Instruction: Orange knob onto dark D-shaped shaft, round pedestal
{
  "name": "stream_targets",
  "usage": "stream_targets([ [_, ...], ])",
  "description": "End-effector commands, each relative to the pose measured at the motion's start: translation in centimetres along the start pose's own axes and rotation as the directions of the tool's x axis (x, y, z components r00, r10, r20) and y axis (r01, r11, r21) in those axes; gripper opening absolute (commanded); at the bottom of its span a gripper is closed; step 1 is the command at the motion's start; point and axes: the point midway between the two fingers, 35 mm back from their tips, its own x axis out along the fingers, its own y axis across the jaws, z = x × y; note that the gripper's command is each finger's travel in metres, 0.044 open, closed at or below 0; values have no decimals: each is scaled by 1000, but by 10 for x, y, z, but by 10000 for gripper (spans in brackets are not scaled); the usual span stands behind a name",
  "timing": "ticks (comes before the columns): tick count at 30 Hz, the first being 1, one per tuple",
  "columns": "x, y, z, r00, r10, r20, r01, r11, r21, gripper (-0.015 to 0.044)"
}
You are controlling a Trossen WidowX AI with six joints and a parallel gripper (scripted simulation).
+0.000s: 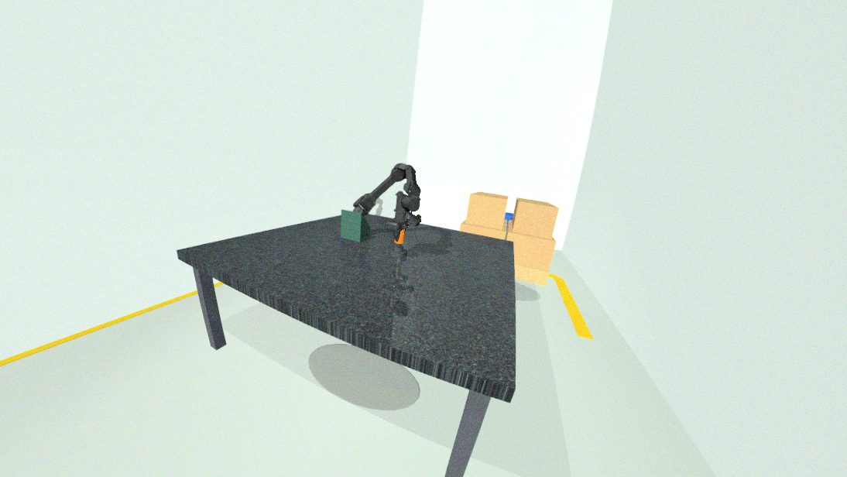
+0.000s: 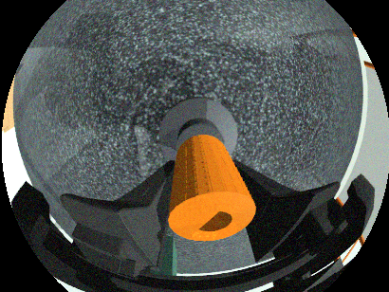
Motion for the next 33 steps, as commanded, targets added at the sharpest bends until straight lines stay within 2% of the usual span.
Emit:
stream_targets([
  [1, -2, -1, 1, 1000, 0, 8, 0, 1000, 0, 0],
  [27, -3, 0, 1, 1000, 0, 8, 0, 1000, -1, 0],
  [33, -3, -1, 1, 1000, 0, 8, 1, 986, -169, 0],
])
